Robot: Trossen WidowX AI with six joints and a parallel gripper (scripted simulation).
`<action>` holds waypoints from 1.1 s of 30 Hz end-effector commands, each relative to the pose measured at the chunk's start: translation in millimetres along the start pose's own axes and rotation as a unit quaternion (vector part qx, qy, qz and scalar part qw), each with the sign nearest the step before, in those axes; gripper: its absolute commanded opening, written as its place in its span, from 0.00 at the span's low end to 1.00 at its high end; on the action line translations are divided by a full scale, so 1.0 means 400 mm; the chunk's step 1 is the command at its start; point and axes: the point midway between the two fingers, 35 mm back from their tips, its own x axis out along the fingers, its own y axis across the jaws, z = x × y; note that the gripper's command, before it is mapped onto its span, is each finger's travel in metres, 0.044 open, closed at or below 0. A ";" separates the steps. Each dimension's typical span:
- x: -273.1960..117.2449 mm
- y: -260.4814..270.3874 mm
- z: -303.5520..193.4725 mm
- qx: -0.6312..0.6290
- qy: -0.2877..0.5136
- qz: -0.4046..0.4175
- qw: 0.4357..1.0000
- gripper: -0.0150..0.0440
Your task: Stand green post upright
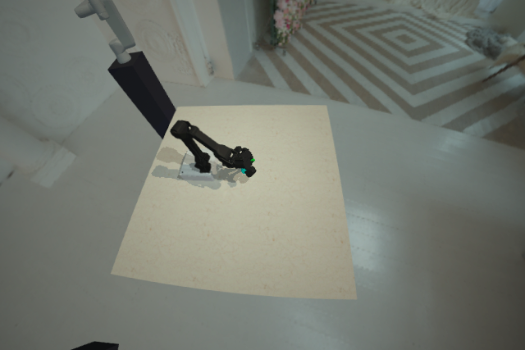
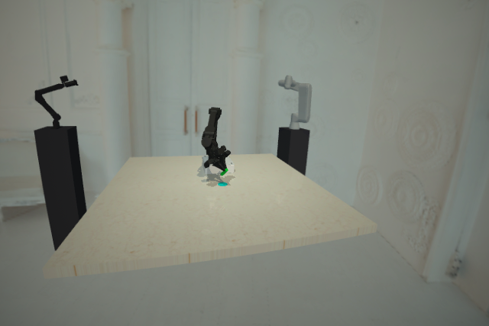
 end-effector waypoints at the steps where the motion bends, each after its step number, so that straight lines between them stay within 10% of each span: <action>1: -0.004 -0.002 0.003 0.002 -0.016 0.001 1.000 0.29; 33: -0.028 -0.011 -0.005 -0.007 -0.124 0.010 0.992 0.29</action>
